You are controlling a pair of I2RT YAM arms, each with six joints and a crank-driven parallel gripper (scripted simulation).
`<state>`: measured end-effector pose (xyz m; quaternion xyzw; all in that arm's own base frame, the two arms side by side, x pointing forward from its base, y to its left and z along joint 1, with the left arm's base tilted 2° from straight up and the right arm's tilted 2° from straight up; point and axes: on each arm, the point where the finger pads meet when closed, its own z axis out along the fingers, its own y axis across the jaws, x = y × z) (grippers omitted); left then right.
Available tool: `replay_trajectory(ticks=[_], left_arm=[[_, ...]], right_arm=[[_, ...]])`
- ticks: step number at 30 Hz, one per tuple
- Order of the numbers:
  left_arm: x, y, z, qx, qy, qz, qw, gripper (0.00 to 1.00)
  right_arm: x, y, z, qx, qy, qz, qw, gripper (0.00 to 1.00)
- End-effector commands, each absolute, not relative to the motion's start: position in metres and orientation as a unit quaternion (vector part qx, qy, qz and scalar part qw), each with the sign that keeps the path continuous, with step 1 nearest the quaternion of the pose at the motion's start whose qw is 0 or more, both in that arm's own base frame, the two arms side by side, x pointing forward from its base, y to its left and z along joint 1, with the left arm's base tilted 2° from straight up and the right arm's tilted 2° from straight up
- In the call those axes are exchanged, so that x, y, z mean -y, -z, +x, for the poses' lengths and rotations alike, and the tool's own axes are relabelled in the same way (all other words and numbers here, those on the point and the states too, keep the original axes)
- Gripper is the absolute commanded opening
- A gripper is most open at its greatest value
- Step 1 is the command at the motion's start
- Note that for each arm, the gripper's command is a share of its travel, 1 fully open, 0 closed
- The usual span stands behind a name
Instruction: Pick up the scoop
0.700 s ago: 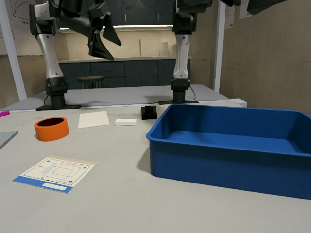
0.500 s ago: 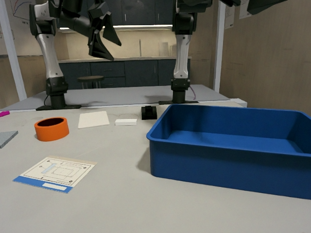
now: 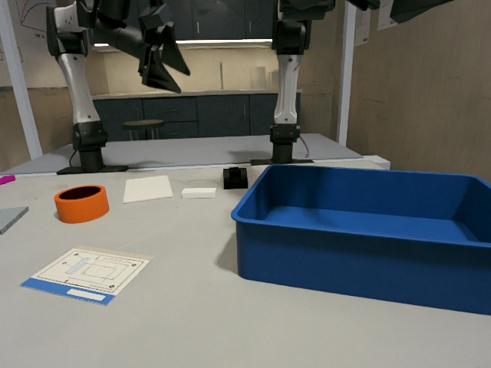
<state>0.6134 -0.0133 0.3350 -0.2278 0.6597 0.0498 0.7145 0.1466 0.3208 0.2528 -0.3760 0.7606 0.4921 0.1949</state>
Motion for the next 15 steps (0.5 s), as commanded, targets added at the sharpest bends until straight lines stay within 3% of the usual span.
replay_trajectory(ticks=[1, 2, 15], left_arm=[[0.015, -0.344, 0.612, -0.654, -0.046, -0.228, 0.72, 1.0], [0.015, -0.344, 0.612, -0.654, -0.046, -0.228, 0.72, 1.0], [0.015, -0.344, 0.612, -0.654, -0.046, -0.228, 0.72, 1.0]], right_arm=[[-0.307, -0.247, 0.143, -0.774, -0.478, -0.37, 0.187, 0.51], [-0.299, -0.242, 0.141, -0.784, -0.471, -0.365, 0.178, 0.43], [-0.177, -0.2, 0.132, -0.877, -0.378, -0.27, 0.12, 0.43]])
